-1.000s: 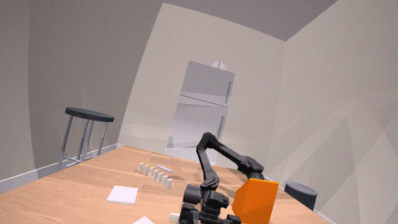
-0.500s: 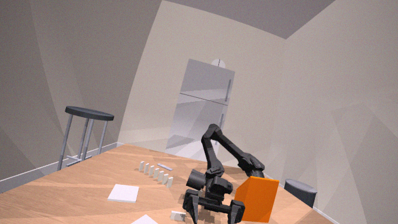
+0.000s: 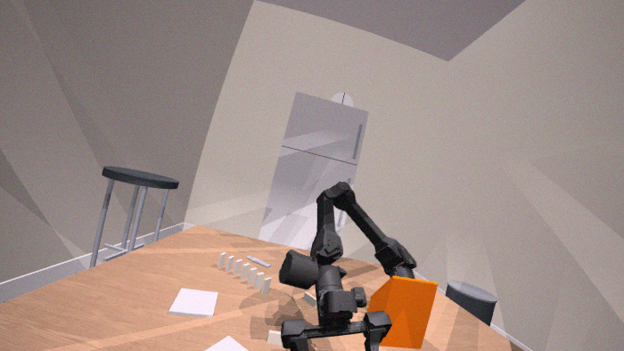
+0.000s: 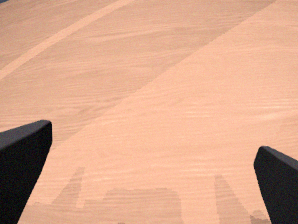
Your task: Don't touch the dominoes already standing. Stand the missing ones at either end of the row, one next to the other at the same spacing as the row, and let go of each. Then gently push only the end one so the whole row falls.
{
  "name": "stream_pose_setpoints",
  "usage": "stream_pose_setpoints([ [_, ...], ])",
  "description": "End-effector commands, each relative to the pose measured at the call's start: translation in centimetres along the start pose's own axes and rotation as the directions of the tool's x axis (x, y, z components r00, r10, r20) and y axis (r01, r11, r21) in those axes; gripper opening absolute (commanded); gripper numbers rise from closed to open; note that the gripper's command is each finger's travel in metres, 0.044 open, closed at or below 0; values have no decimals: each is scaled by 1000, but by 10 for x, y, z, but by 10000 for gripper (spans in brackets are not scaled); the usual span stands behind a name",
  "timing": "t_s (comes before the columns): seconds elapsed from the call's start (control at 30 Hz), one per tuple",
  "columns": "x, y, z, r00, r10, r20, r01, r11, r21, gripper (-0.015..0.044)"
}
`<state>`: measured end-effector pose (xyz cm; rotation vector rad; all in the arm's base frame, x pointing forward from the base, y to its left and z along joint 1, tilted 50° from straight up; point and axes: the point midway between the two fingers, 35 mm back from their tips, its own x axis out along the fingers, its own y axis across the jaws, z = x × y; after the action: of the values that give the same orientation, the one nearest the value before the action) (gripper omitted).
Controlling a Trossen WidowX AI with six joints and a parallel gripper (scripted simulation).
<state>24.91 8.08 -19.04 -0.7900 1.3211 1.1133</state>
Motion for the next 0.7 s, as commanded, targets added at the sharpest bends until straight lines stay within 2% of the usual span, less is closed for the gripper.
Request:
stream_pose_setpoints([
  [0.0,-7,6,15,809,-72,-584,123,991,48,440],
  [0.13,-31,7,30,606,-207,-768,237,969,-75,440],
  [0.23,-41,7,38,525,-268,-808,272,952,-139,440],
  [0.67,-42,7,38,522,-270,-809,273,952,-141,440],
])
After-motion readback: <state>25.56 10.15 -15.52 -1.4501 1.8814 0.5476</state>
